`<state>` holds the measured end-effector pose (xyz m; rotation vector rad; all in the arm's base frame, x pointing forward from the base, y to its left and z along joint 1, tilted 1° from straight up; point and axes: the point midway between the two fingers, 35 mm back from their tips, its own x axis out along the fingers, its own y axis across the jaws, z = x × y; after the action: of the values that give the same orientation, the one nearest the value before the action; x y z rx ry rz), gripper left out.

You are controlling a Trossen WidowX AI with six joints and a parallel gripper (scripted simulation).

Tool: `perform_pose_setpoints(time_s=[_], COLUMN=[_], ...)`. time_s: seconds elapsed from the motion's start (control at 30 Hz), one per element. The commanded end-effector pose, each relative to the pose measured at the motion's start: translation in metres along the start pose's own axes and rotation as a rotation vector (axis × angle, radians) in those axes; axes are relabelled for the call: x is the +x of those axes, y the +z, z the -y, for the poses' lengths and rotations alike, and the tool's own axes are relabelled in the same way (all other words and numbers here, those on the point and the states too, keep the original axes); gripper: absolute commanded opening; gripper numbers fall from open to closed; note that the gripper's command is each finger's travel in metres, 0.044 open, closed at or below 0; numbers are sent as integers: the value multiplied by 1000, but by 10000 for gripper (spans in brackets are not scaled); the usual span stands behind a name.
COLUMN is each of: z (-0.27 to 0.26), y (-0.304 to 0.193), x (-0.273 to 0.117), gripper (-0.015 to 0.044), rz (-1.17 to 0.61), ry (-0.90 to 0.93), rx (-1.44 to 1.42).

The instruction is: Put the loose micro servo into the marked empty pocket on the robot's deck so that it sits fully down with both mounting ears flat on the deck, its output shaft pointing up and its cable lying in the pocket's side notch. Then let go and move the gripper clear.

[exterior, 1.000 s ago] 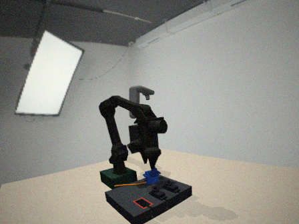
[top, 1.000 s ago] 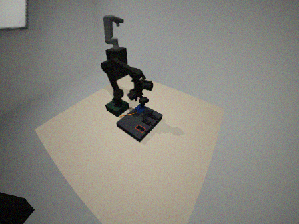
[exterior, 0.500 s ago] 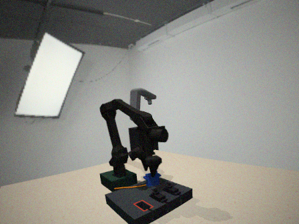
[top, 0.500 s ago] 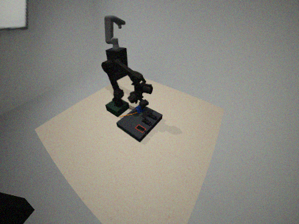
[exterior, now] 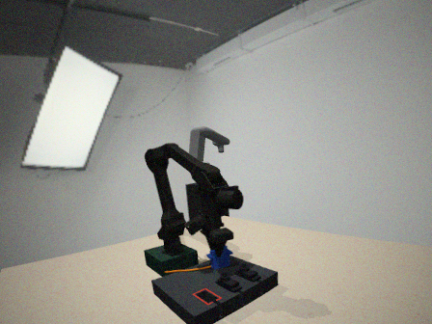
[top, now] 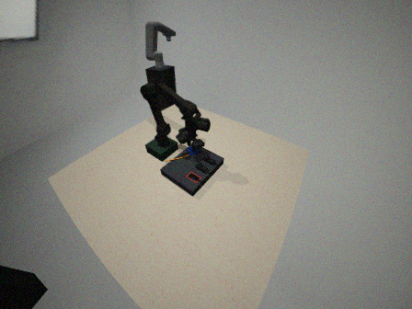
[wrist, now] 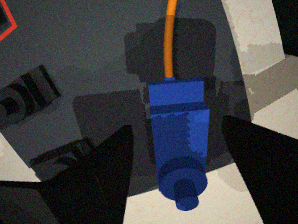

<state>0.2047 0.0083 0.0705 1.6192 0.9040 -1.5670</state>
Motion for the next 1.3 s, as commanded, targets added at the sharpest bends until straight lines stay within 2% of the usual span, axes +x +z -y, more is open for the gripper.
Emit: perform_pose_setpoints(time_s=[0.0, 0.07, 0.23, 0.37, 0.57, 1.27], z=[0, 0, 0, 0, 7, -31], y=[1, 1, 1, 0, 5, 5], x=[1, 1, 1, -6, -28, -29], gripper=[177, 125, 92, 0, 0, 0], rz=[4, 4, 4, 4, 5, 5], ry=[0, 0, 0, 0, -1, 3], rx=[4, 4, 4, 3, 4, 4])
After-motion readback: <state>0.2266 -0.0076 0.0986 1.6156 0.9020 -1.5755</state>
